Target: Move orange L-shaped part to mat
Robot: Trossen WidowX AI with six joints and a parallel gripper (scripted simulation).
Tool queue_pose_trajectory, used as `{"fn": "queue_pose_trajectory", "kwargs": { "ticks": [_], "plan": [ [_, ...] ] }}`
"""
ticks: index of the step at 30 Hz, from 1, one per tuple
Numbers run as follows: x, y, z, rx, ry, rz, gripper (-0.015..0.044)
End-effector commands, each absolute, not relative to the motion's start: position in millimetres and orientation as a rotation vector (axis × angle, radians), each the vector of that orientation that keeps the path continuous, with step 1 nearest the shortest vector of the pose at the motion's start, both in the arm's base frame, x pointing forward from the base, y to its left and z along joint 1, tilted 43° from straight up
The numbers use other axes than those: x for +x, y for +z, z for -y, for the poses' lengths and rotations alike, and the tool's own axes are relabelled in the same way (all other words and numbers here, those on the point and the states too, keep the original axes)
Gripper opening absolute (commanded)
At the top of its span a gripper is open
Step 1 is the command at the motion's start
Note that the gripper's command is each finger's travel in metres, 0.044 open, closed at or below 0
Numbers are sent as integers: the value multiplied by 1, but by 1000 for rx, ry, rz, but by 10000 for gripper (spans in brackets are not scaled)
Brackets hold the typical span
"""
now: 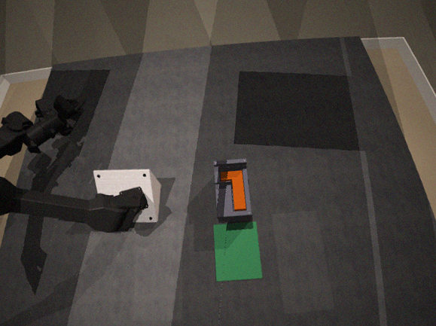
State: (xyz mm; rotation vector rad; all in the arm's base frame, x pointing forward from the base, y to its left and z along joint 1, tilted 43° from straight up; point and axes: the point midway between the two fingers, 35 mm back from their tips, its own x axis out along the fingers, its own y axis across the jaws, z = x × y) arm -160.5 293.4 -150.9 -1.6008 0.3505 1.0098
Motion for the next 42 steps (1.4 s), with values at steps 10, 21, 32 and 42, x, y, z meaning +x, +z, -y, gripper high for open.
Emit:
{"fn": "queue_pose_trajectory", "kwargs": {
  "ticks": [10, 21, 32, 42],
  "plan": [
    [-76, -132, -324, -1483, 770, -612, 180],
    [88, -85, -319, -1226, 333, -1024, 180],
    [199, -49, -257, -965, -39, -1274, 180],
    [283, 2, -145, -629, -485, -1497, 180]
  ]
}}
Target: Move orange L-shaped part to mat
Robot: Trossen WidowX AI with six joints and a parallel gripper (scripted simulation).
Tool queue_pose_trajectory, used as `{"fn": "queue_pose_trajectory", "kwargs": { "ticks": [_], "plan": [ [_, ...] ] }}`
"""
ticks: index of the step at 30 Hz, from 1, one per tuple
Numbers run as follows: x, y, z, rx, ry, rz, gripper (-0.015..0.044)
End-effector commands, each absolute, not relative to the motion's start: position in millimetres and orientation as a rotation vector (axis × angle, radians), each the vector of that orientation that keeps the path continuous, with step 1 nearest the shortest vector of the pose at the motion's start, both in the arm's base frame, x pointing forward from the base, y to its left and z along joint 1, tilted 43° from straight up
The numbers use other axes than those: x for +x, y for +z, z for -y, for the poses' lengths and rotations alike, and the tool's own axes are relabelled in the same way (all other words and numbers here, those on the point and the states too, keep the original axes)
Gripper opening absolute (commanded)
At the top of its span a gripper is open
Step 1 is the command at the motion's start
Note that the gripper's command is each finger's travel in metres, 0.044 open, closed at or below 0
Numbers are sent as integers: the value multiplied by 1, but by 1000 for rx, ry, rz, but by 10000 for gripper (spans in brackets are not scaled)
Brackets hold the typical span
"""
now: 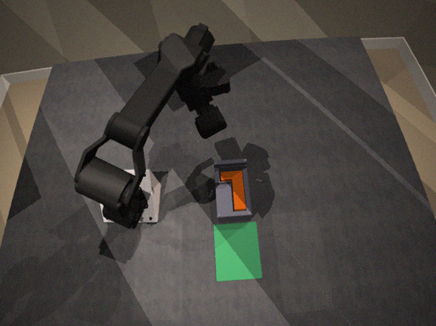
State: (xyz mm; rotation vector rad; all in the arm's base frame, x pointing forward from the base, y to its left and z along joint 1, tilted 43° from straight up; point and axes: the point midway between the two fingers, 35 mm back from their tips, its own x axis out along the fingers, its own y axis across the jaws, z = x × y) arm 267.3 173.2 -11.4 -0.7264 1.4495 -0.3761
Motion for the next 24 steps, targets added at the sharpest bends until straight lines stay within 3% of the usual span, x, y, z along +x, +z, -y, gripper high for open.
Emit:
{"fn": "queue_pose_trajectory", "kwargs": {
  "ticks": [1, 8, 24],
  "plan": [
    [288, 8, -131, -586, -540, -1517, 180],
    [302, 29, -79, -435, -728, -1580, 180],
    [291, -27, -28, -436, -731, -1578, 180]
  ]
}}
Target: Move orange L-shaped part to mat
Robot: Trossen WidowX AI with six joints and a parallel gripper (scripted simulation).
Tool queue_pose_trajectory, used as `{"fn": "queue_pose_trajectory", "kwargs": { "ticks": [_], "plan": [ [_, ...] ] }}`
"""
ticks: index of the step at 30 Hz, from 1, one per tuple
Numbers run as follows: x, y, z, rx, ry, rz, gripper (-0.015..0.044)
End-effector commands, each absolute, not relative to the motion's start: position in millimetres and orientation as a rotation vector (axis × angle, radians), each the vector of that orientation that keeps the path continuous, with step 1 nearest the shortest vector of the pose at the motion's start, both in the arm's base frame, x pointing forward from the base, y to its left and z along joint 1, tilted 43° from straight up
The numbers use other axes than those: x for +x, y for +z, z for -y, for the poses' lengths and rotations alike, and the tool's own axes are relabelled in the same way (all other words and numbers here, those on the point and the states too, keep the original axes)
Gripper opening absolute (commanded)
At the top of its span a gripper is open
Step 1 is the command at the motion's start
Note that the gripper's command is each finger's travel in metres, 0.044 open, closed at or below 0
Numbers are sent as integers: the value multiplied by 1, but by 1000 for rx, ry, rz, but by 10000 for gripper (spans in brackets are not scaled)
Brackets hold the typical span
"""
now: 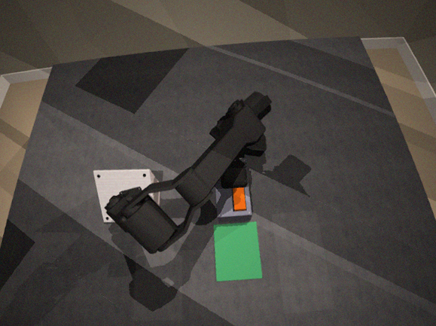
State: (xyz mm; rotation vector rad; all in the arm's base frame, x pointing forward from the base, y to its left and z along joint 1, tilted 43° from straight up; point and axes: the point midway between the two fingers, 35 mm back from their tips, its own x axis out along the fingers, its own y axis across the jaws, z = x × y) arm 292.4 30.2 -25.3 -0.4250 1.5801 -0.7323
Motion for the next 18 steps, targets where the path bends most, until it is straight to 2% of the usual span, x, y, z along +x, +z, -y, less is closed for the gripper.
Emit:
{"fn": "queue_pose_trajectory", "kwargs": {
  "ticks": [1, 18],
  "plan": [
    [291, -28, -27, -436, -731, -1578, 180],
    [287, -49, -8, -437, -732, -1578, 180]
  ]
}}
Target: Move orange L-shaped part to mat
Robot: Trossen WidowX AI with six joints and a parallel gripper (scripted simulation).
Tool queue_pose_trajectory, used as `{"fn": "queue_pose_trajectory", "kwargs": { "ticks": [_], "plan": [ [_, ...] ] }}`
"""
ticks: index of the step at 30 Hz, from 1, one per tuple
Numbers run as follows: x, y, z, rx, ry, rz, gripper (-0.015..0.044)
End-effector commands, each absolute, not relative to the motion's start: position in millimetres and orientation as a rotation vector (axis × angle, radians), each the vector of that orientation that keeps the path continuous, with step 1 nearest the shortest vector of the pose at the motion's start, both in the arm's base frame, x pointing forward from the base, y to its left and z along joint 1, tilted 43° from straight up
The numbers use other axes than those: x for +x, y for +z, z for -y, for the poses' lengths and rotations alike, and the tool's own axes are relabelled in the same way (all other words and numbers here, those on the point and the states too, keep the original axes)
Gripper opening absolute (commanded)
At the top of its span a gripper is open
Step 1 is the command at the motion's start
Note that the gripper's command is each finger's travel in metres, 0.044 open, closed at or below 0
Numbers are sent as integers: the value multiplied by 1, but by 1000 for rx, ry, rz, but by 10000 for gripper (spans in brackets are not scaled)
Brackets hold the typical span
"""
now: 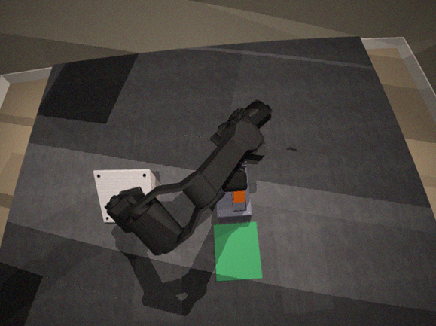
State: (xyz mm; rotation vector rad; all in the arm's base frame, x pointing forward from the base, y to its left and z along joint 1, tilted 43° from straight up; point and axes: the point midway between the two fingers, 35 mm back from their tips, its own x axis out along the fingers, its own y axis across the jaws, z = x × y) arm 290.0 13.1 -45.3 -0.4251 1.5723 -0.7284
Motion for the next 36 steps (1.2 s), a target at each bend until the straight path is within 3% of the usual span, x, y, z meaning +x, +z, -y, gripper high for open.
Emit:
{"fn": "queue_pose_trajectory", "kwargs": {
  "ticks": [1, 36],
  "plan": [
    [286, -50, -7, -437, -732, -1578, 180],
    [294, -37, -34, -435, -729, -1578, 180]
  ]
}}
